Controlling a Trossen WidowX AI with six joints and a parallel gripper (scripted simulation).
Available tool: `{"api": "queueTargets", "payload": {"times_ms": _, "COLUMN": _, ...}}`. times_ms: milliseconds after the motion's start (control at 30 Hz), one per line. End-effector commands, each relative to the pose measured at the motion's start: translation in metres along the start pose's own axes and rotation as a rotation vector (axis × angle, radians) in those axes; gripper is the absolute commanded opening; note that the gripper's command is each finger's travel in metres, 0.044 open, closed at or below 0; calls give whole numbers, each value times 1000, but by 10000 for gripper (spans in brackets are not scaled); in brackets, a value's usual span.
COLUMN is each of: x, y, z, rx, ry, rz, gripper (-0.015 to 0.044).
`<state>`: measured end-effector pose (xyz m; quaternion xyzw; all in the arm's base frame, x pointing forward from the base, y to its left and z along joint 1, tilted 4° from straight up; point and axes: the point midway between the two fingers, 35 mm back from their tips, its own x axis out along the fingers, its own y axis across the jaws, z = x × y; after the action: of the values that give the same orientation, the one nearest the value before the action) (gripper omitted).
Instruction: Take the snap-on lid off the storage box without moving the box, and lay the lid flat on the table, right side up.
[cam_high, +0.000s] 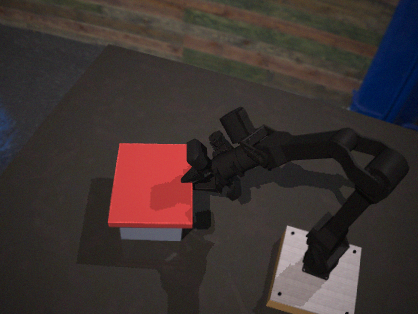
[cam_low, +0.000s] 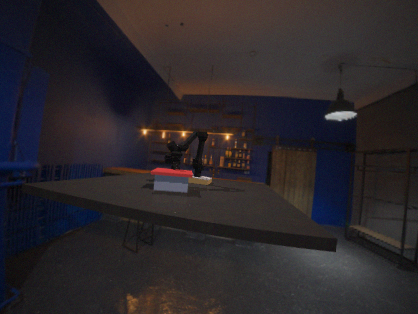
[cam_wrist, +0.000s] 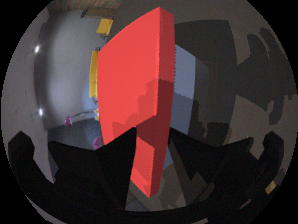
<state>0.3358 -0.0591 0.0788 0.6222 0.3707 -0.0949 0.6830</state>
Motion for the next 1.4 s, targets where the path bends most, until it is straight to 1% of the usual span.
{"api": "queueTargets", "payload": {"times_ms": 0, "x": -3, "y": 3, "z": 0, "rx": -4, "ry": -1, "rz": 9, "gripper": 0}}
{"api": "queueTargets", "payload": {"times_ms": 1367, "x": -4, "y": 6, "z": 0, "rx": 1, "ry": 0, "rz": 4, "gripper": 0}}
